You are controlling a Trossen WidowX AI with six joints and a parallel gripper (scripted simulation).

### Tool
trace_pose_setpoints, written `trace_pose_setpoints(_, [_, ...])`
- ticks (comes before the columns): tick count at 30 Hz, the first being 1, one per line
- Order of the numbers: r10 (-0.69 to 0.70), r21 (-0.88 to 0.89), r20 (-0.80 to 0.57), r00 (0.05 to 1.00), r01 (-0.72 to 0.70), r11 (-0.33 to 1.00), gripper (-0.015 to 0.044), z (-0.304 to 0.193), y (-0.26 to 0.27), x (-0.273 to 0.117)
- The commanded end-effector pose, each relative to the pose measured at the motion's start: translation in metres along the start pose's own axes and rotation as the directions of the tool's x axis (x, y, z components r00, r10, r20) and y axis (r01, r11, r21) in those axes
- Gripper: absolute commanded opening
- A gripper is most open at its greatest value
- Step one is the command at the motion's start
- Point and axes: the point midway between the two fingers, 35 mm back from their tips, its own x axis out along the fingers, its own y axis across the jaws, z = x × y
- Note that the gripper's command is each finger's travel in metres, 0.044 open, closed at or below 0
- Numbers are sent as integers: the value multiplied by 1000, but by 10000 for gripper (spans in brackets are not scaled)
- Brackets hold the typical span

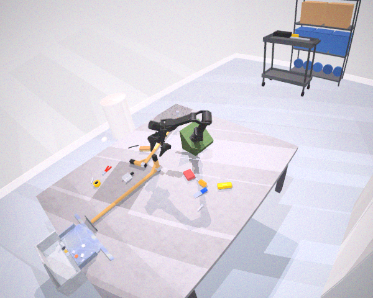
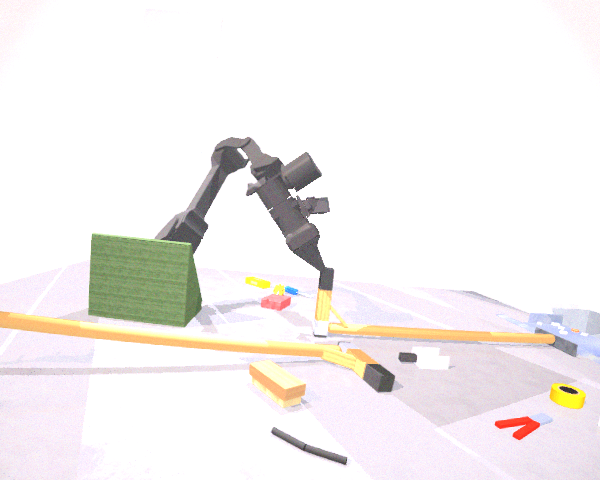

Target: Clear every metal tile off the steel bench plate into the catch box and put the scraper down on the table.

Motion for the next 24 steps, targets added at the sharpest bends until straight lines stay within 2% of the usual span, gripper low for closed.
trace_pose_setpoints(1, [-12, 7, 79, 997, 12, 1000, 440, 18, -4, -16])
trace_pose_setpoints(24, [-12, 33, 462, 887, -4, 999, 440, 91, -13, -119])
